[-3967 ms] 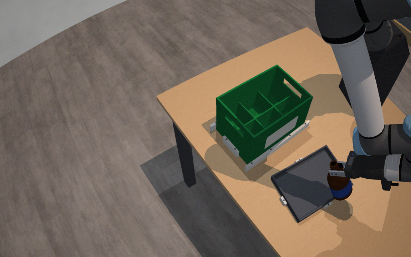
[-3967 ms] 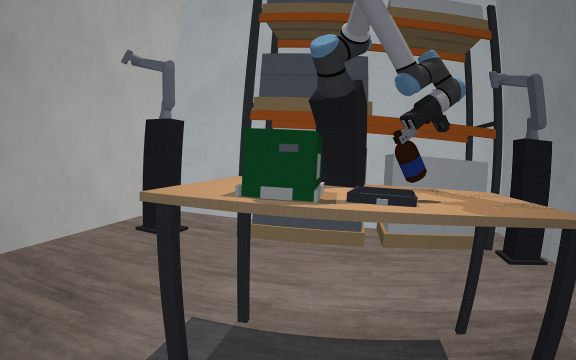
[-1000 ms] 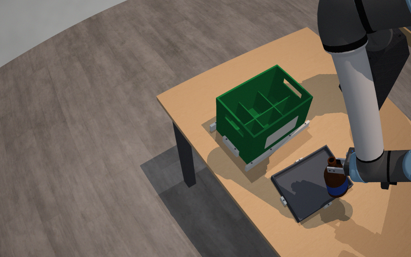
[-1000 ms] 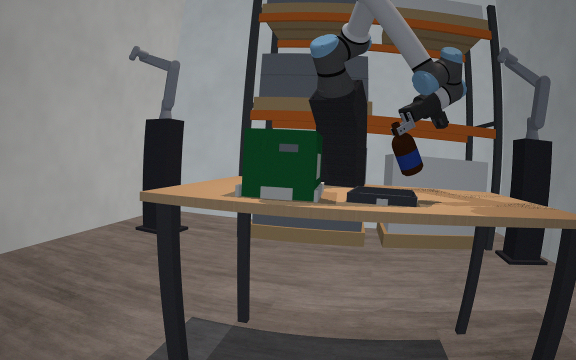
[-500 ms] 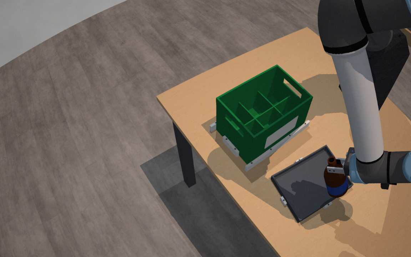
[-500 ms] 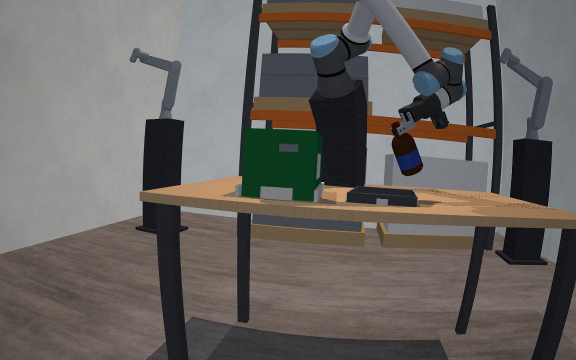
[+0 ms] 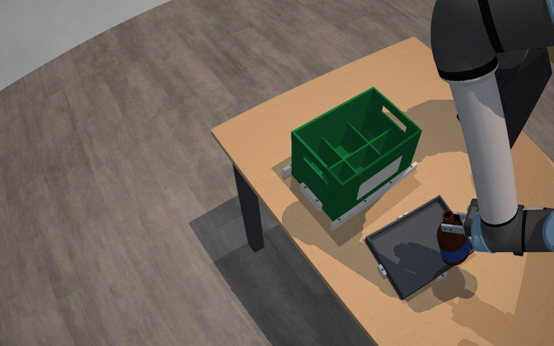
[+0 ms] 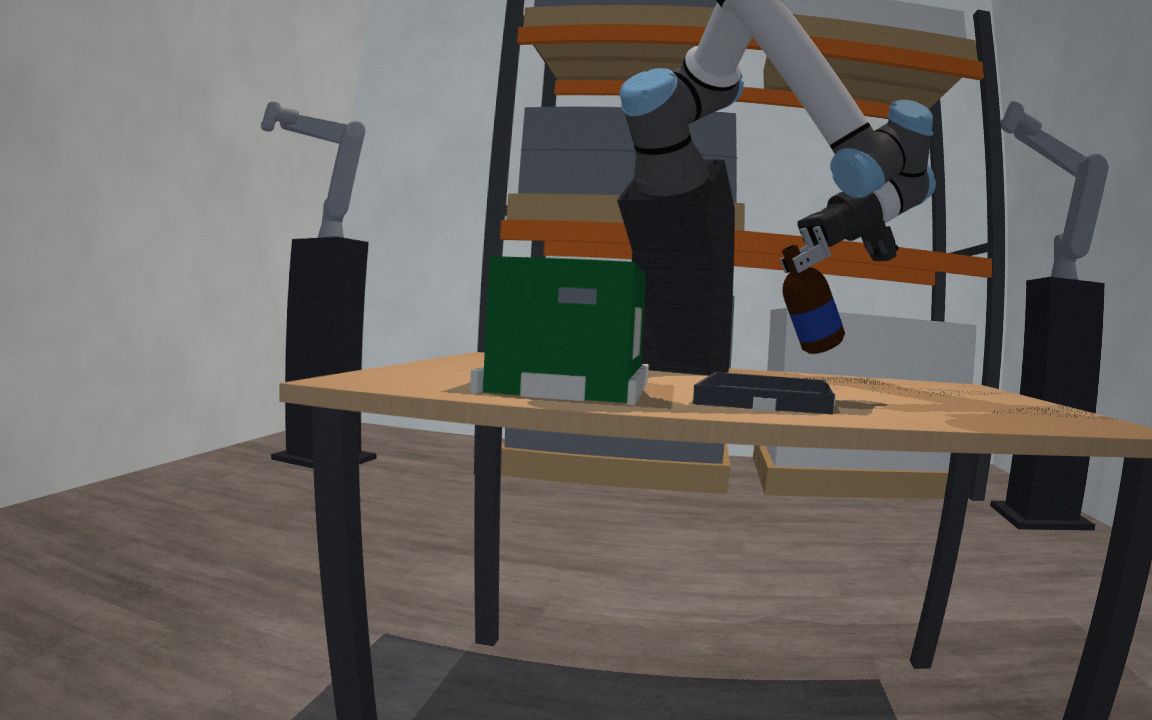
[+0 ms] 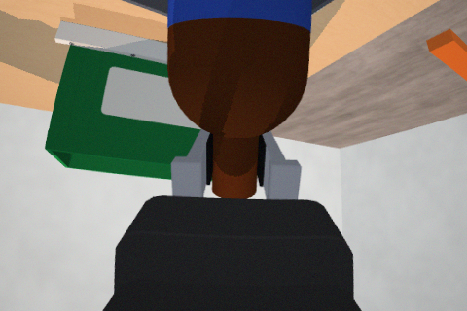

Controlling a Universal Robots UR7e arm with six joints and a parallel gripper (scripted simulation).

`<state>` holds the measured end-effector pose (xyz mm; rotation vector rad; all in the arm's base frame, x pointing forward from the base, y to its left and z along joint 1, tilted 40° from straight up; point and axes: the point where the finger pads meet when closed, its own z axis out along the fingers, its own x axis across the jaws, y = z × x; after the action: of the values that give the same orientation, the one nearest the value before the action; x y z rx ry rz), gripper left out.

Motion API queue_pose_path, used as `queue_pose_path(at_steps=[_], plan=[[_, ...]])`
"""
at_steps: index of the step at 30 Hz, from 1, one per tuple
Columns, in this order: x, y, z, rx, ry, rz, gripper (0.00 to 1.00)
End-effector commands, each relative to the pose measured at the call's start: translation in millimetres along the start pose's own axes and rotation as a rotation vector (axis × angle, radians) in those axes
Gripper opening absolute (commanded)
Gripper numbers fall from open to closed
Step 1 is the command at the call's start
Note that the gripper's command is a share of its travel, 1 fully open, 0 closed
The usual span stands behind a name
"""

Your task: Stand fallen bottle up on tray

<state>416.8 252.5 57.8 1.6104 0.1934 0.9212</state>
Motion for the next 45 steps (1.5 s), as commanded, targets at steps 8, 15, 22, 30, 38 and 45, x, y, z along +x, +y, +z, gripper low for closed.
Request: queue_pose_path(at_steps=[8,15,22,30,38,45], plan=[[-2.8,-1.3,0.2,-0.075,-0.009,0.002,0.0],[-1.7,-0.4,0.2,-0.107,-0.005,0.003,0.0],[1.3,0.9,-0.3,-0.141,0.005,0.003,0.0],[3.3,1.6,-0.7,-0.156,0.011,0.004,0.0],[3.9,1.8,-0.9,-0.159,0.013,0.004,0.0],[3.9,1.8,-1.0,-0.159,0.013,0.004,0.0]])
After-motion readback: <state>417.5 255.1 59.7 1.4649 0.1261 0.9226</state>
